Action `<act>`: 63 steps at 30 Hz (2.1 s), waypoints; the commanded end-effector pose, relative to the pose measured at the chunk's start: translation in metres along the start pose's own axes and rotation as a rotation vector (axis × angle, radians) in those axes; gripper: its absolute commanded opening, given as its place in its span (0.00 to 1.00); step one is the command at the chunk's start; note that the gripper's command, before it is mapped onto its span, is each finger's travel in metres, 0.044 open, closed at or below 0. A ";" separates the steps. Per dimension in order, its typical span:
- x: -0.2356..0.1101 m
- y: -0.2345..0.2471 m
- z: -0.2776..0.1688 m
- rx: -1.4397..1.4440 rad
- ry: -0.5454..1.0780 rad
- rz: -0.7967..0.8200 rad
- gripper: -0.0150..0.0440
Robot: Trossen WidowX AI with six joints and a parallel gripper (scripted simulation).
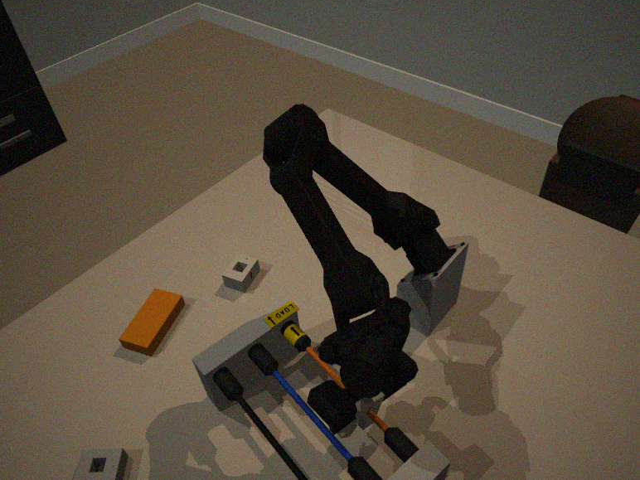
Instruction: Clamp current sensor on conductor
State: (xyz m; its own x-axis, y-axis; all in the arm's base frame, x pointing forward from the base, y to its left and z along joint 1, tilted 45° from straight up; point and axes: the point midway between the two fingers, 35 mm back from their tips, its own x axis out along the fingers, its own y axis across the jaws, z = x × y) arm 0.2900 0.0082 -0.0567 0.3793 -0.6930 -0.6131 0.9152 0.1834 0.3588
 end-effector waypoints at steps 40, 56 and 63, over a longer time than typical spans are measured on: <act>-0.001 0.001 -0.001 -0.001 0.000 0.005 0.25; -0.001 0.001 -0.001 -0.001 0.000 0.005 0.25; 0.000 0.000 0.000 0.000 0.001 -0.002 0.25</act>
State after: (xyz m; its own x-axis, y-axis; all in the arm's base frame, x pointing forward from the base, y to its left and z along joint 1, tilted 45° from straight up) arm 0.2900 0.0083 -0.0568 0.3795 -0.6929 -0.6131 0.9152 0.1837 0.3588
